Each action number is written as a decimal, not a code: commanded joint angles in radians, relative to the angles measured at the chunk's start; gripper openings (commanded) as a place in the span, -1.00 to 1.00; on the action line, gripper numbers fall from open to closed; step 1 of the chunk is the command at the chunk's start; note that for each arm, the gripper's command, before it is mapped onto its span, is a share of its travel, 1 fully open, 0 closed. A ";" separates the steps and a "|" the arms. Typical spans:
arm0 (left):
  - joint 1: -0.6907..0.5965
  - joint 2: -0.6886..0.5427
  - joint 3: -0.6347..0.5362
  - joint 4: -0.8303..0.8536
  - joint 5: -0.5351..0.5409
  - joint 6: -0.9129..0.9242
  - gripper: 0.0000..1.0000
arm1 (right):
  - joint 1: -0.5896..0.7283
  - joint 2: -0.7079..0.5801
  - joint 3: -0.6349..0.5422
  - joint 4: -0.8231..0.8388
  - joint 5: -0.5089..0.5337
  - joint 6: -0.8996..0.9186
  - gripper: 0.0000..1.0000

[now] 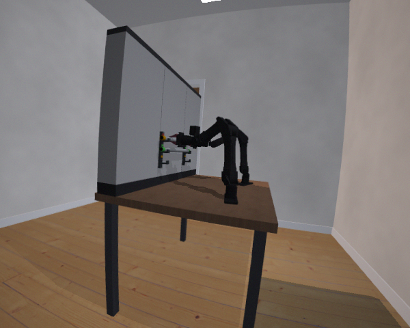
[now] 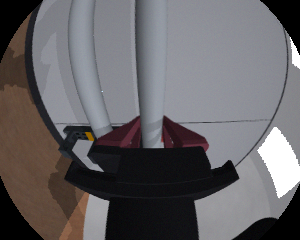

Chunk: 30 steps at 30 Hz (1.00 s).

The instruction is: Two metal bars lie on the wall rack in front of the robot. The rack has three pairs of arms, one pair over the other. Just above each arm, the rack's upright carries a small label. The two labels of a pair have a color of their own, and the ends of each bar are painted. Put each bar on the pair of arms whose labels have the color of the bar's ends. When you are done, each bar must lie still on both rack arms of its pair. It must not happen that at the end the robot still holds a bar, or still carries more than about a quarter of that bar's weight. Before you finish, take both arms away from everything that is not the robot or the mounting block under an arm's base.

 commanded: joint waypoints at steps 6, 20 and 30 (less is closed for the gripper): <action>0.010 0.002 0.018 -0.034 0.009 -0.004 -0.97 | -0.009 0.000 0.016 -0.034 -0.007 0.007 -0.97; 0.007 -0.005 0.010 -0.033 0.006 -0.004 -1.00 | -0.007 -0.008 0.008 -0.033 -0.005 0.007 -1.00; 0.005 -0.010 0.005 -0.033 0.003 -0.004 -1.00 | -0.005 -0.013 0.002 -0.033 -0.003 0.007 -1.00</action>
